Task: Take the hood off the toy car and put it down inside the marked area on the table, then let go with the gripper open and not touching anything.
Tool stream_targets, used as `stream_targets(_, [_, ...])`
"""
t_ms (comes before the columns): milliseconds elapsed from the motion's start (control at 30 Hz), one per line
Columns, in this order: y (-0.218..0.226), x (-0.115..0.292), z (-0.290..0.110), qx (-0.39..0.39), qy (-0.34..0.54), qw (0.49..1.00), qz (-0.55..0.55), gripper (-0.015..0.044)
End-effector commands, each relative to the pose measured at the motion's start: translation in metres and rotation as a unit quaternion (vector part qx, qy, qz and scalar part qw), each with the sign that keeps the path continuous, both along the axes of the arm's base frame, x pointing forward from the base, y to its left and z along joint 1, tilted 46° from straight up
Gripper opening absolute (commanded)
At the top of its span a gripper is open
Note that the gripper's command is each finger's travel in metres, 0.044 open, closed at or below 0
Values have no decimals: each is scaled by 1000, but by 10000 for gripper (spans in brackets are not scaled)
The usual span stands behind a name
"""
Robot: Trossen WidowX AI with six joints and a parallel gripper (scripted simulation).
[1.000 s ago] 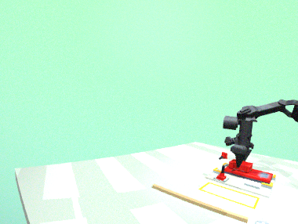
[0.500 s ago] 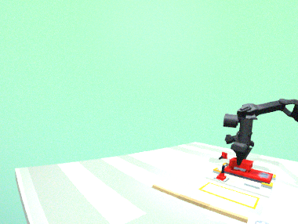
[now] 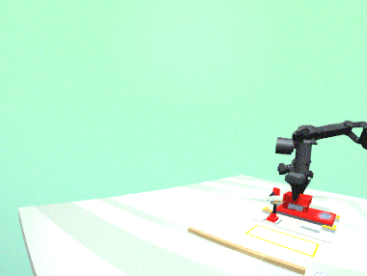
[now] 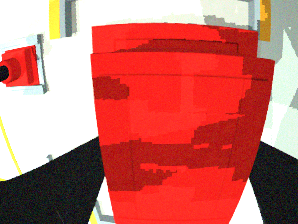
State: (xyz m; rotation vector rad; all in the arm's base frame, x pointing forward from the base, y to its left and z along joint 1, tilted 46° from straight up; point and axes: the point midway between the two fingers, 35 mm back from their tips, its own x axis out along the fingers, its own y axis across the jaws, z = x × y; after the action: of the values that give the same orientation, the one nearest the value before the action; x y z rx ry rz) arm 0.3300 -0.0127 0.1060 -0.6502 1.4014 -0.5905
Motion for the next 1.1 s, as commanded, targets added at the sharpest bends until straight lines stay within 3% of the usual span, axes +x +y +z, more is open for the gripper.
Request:
stream_targets(0, [7,2,6,4,-6,1000,0,0])
stream_targets(367, [34,-2,32,4,-5,1000,0,0])
stream_targets(533, [39,0,18,6,-3,1000,4,0])
stream_targets(1067, [118,-2,-50,20,-3,1000,7,0])
